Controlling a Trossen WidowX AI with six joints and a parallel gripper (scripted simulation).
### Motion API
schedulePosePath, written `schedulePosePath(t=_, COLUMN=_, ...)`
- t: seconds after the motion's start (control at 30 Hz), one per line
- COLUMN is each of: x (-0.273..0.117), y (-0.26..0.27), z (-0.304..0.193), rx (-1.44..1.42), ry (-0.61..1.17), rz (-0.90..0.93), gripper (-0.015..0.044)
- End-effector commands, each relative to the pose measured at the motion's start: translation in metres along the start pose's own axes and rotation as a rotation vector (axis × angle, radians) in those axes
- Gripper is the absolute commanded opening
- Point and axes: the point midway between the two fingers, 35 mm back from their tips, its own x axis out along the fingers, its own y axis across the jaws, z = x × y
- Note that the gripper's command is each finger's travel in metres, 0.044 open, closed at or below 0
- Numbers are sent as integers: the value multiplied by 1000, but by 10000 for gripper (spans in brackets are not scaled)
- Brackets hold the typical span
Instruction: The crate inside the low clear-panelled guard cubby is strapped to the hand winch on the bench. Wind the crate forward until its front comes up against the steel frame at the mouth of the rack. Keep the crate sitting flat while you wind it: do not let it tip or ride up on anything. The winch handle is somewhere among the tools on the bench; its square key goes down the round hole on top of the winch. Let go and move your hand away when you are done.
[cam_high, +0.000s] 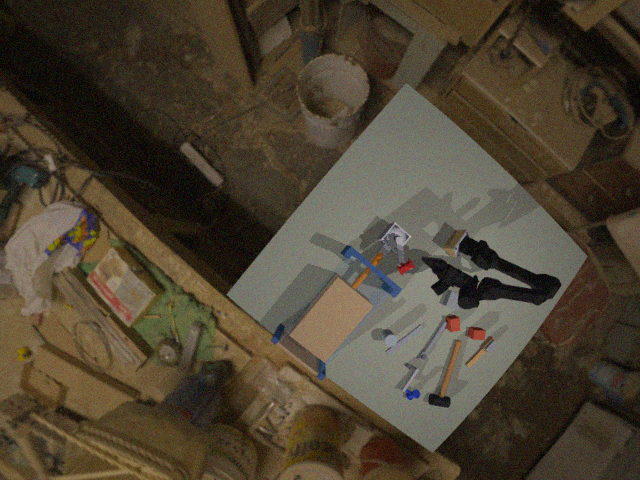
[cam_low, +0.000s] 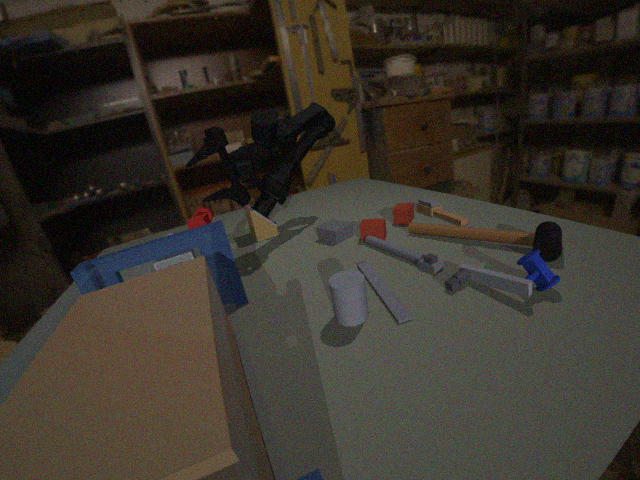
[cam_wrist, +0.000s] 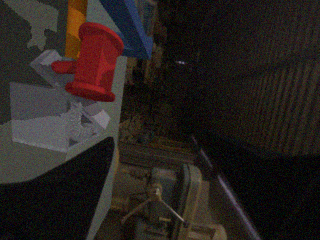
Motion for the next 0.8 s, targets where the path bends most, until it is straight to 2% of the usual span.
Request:
schedulePosePath(t=0.0, x=17, y=-8, z=4, rx=-102, ry=23, rz=164, gripper=440)
schedulePosePath(t=0.33, x=59, y=-2, z=8, rx=-374, ry=-88, rz=710, gripper=440)
schedulePosePath(t=0.6, x=83, y=4, z=5, rx=-434, ry=-353, rz=1087, gripper=440)
schedulePosePath(t=0.77, x=93, y=6, z=2, rx=-403, ry=-546, rz=1242, gripper=440)
